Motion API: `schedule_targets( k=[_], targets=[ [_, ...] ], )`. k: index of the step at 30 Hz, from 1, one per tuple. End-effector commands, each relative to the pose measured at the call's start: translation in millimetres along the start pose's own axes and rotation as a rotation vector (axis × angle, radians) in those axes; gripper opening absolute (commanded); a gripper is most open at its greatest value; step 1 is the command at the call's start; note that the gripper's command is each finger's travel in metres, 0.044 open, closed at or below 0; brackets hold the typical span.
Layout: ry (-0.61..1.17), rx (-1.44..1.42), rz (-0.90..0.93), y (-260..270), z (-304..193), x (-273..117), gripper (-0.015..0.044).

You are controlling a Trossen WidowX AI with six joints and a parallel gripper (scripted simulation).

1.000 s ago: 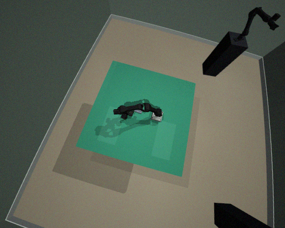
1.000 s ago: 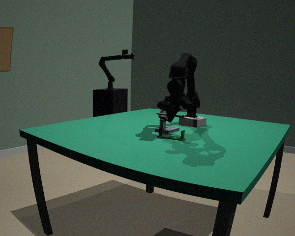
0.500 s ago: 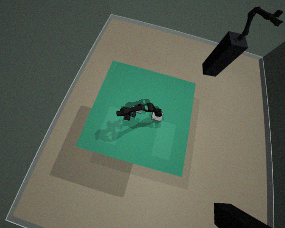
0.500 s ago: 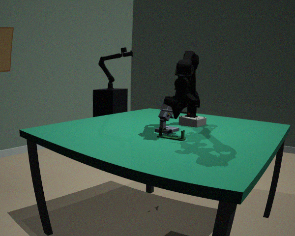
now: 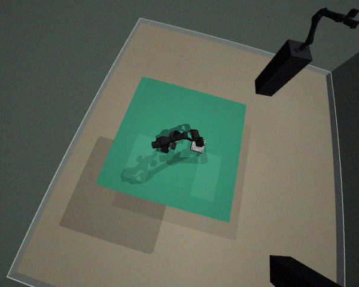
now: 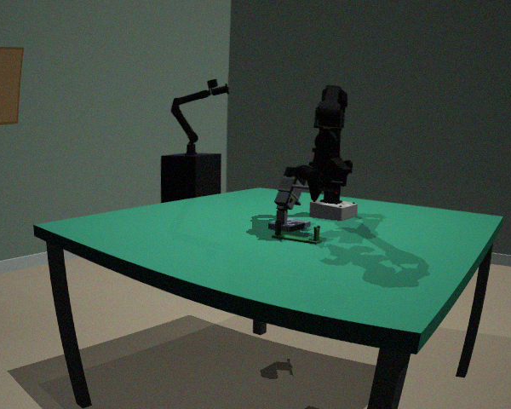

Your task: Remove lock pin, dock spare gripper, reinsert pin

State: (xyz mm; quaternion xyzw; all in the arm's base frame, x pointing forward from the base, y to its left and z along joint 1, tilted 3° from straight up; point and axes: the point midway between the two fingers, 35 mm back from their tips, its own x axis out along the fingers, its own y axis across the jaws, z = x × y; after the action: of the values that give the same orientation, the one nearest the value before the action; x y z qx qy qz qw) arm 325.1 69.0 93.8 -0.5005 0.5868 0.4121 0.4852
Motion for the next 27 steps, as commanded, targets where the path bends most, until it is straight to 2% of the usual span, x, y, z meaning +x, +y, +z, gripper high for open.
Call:
schedule_targets(
  k=[1, 8, 18, 27],
  targets=[
    [-0.006, 0.010, 0.003, 12.4, 0.0, -1.6, 0.0000],
    [-0.007, 0.012, 0.004, 16.6, 1.8, 5.2, 0.0000],
    [-0.008, 0.013, 0.006, 16.8, 12.4, 46.1, 0.0000],
    [-0.009, 0.014, 0.004, 20.3, 8.3, 48.8, 0.0000]
  ],
)
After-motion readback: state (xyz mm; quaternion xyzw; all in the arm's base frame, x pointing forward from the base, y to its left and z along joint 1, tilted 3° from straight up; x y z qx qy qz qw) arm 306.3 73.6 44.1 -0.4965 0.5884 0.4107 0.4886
